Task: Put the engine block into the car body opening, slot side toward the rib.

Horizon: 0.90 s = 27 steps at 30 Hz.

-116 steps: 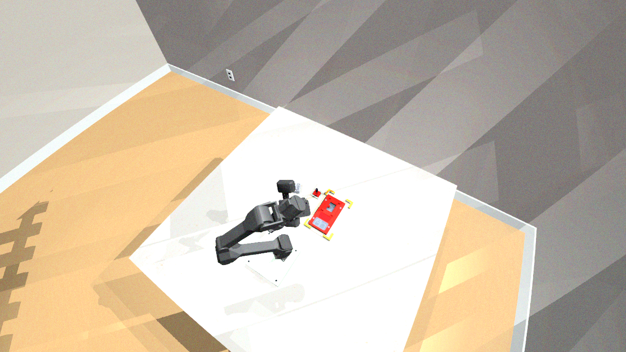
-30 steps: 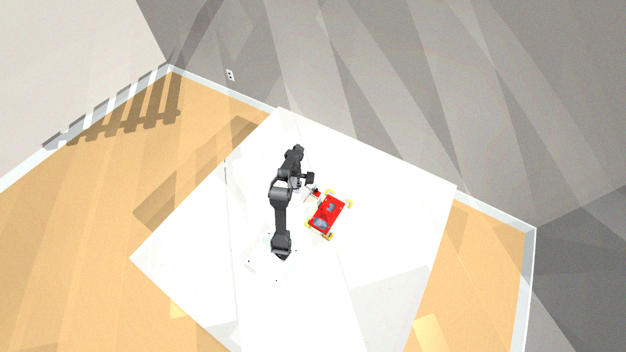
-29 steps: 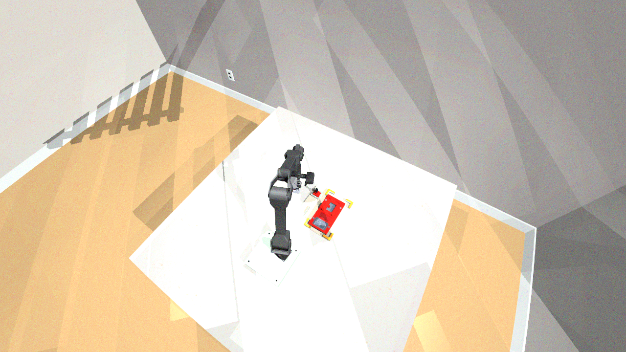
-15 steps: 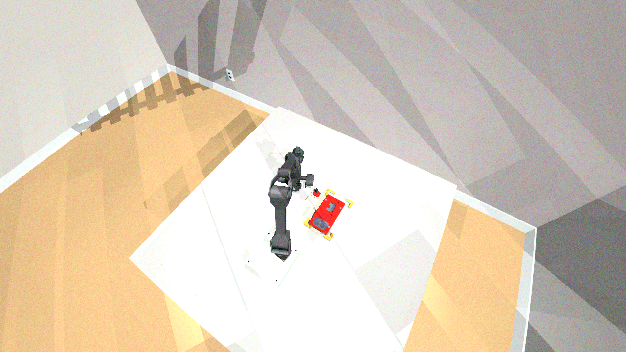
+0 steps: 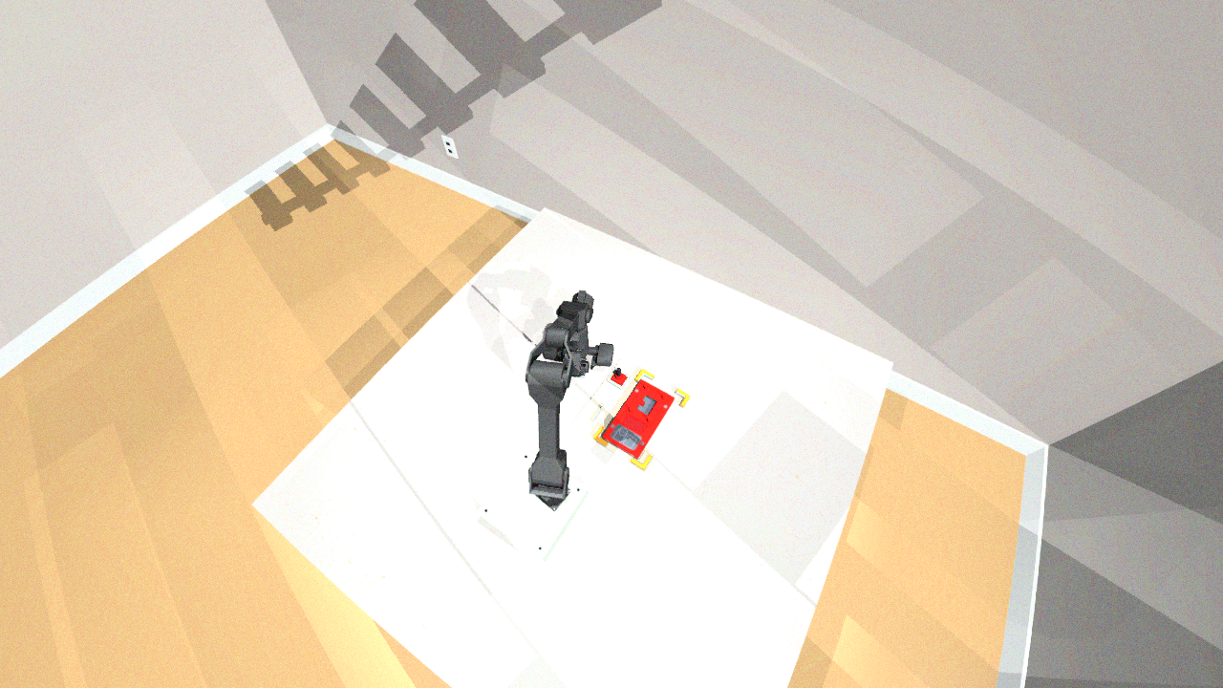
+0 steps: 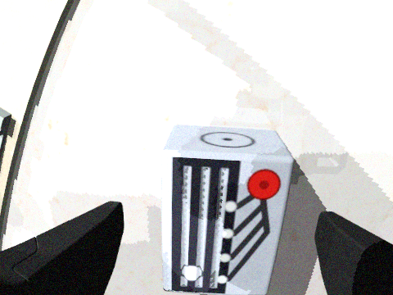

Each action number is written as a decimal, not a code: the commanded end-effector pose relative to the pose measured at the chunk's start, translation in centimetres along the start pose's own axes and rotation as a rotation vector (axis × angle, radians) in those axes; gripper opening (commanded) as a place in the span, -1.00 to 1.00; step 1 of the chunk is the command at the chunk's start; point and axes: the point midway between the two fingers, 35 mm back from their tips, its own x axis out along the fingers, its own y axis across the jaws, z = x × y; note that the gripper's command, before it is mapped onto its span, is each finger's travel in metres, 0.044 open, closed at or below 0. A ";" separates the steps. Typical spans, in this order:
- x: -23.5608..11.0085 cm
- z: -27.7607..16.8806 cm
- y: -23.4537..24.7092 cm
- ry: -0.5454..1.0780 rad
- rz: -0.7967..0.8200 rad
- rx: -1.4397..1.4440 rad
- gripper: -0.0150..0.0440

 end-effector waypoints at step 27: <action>-4.4 -1.0 -0.1 -0.002 0.003 0.005 -0.49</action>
